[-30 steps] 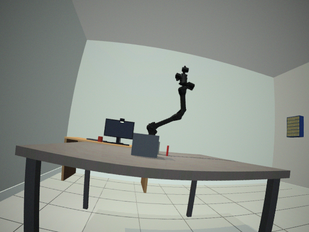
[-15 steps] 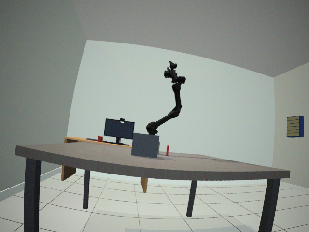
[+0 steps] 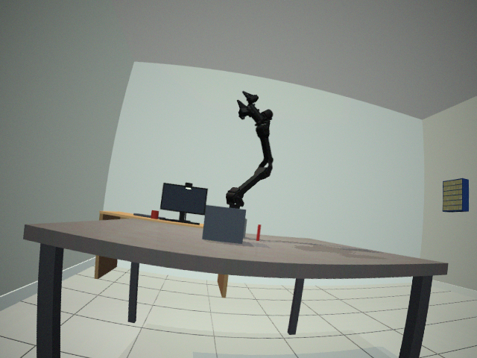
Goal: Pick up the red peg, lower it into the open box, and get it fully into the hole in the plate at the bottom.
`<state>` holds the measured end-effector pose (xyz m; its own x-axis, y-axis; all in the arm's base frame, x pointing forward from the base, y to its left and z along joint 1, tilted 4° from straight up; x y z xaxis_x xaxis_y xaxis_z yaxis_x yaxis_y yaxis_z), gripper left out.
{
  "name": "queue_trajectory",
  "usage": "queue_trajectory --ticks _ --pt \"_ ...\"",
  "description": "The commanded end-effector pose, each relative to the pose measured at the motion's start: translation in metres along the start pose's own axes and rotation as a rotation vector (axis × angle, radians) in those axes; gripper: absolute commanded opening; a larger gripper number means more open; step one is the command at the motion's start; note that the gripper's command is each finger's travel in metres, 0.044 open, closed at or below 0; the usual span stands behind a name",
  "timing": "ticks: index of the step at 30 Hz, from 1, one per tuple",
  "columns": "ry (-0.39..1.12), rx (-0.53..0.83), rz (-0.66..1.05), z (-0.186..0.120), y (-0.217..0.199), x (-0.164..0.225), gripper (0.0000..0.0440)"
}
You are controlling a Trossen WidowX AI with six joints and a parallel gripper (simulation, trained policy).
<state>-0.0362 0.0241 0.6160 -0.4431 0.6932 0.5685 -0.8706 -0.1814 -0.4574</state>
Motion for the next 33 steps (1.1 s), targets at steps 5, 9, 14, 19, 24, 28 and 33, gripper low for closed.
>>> queue_trajectory --ticks 5,9,14,19,24,28,33 --pt "-0.173 0.022 0.039 0.014 -0.001 -0.037 0.0440" --pt "-0.269 0.044 0.059 0.019 -0.004 -0.057 0.0440" --pt "-0.380 0.072 0.080 0.023 -0.009 -0.081 0.0440" --pt "-0.495 0.127 0.074 0.022 -0.017 -0.105 0.0440" --pt "-0.600 0.186 0.067 0.019 -0.025 -0.127 0.0440" --pt "-0.678 0.238 0.062 0.014 -0.033 -0.143 0.0440" --pt "-0.773 0.308 0.056 0.006 -0.043 -0.161 0.0440"
Point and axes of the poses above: the point midway between the two fingers, 35 mm back from their tips, its own z axis out along the fingers, its own y axis across the jaws, x = y × z, the point moved 10 cm from there along -z, back along the fingers, and after that the axes turned 15 degrees about z, right-handed, at the moved point
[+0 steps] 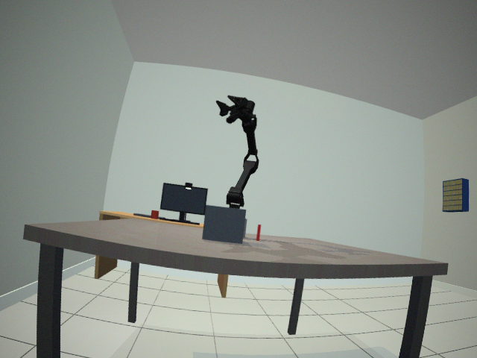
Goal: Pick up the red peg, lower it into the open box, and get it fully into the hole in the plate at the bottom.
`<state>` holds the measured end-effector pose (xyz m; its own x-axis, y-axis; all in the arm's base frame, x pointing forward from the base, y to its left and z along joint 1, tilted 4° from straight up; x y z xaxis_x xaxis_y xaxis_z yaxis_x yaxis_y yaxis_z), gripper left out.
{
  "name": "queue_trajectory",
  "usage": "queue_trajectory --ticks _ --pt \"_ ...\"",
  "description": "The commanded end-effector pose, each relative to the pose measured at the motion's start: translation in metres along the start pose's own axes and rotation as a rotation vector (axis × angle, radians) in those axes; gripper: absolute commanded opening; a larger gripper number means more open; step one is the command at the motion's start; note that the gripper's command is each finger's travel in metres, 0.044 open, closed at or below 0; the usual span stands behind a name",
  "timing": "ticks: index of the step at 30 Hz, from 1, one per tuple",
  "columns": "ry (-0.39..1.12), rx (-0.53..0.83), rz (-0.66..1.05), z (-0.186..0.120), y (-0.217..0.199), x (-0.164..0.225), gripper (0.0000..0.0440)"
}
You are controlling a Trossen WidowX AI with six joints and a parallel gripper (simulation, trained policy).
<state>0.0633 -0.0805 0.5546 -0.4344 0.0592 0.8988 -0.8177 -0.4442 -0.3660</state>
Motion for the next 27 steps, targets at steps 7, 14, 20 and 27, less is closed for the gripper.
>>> queue_trajectory --ticks 7,14,20,27 --pt "-0.176 0.118 -0.035 0.012 -0.018 -0.037 0.0440" --pt "-0.302 0.225 -0.077 0.014 -0.036 -0.065 0.0440" --pt "-0.405 0.328 -0.131 0.011 -0.052 -0.089 0.0440" --pt "-0.517 0.460 -0.214 0.002 -0.070 -0.117 0.0440"
Point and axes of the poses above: the point midway between the two fingers, 35 mm back from their tips, its own z axis out along the fingers, its own y axis across the jaws, x = y × z, the point moved 10 cm from there along -z, back along the fingers, and after that the axes turned 15 degrees about z, right-handed, at the moved point
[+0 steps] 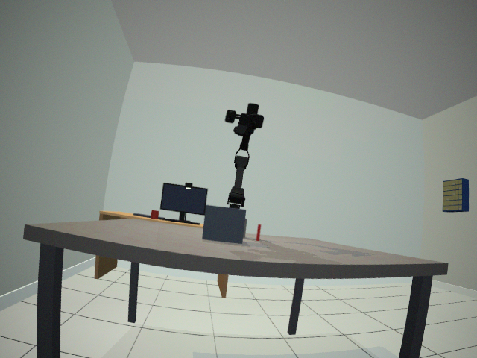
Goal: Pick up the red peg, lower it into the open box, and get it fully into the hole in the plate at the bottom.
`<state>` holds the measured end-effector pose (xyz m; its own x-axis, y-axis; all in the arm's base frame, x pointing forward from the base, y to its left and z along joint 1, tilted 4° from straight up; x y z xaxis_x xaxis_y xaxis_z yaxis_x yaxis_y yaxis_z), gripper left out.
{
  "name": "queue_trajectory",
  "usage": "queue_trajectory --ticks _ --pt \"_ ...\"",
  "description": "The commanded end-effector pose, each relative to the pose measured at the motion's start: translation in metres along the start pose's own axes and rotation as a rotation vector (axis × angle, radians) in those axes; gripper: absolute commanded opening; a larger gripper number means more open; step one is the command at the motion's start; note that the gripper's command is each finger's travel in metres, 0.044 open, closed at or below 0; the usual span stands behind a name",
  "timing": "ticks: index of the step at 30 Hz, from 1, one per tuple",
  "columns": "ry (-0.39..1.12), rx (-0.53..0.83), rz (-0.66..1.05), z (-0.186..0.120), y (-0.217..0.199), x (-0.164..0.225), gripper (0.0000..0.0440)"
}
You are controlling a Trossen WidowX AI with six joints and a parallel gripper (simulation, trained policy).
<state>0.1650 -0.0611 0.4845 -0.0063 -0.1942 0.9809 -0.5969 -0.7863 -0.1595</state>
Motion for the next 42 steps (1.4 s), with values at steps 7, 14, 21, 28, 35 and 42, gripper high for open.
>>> queue_trajectory --ticks 7,14,21,28,35,42 --pt "-0.153 0.159 -0.145 0.012 -0.030 -0.034 0.0439" --pt "-0.257 0.296 -0.283 0.014 -0.055 -0.061 0.0438" --pt "-0.358 0.434 -0.443 0.012 -0.077 -0.091 0.0437" --pt "-0.463 0.565 -0.617 0.006 -0.096 -0.123 0.0440" --pt "-0.566 0.688 -0.798 -0.001 -0.109 -0.154 0.0440" --pt "-0.666 0.804 -0.975 -0.009 -0.117 -0.183 0.0440"
Point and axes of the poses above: the point midway between the two fingers, 35 mm back from their tips, its own z axis out along the fingers, its own y axis across the jaws, x = y × z, the point moved 10 cm from there along -z, back along the fingers, and after that the axes turned 15 degrees about z, right-handed, at the moved point
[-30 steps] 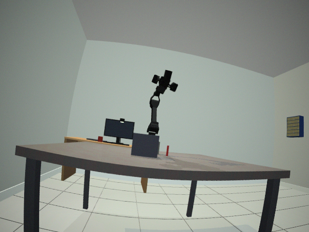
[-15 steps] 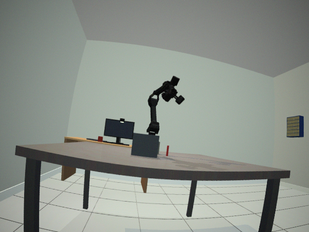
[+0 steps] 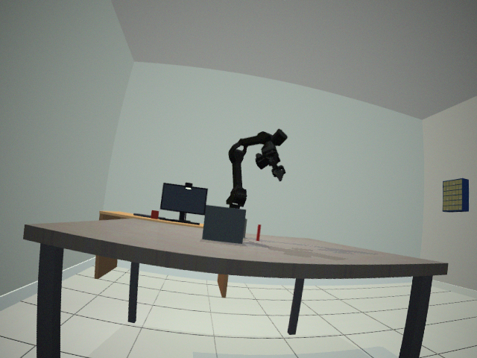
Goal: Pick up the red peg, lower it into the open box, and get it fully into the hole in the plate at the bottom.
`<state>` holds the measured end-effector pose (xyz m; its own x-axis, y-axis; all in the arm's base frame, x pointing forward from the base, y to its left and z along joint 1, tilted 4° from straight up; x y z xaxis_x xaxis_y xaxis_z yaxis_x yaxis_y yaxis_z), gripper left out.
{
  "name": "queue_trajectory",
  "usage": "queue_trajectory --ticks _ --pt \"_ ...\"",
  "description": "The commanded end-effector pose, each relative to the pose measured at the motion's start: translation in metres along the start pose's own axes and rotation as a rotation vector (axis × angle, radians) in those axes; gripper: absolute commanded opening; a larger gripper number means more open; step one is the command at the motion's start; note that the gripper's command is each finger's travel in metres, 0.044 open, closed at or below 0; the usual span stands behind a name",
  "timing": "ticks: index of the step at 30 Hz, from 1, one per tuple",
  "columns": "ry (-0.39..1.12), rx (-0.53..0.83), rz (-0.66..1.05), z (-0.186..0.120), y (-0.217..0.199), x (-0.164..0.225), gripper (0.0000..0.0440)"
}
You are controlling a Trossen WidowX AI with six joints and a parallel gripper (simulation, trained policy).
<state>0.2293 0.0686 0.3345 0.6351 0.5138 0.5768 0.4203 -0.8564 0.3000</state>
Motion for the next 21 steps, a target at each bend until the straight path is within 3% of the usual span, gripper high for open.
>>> queue_trajectory --ticks 1,21 --pt "-0.055 0.048 -0.065 0.010 -0.009 -0.006 0.0440" --pt "-0.364 0.342 -0.465 0.061 -0.057 -0.046 0.0440"
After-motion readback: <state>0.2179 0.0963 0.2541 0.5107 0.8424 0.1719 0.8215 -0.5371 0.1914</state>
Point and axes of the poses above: the point midway between the two fingers, 35 mm back from their tips, its own z axis out along the fingers, its own y axis across the jaws, x = y × z, the point moved 10 cm from there along -z, back along the fingers, and after that the axes turned 15 degrees about z, right-handed, at the moved point
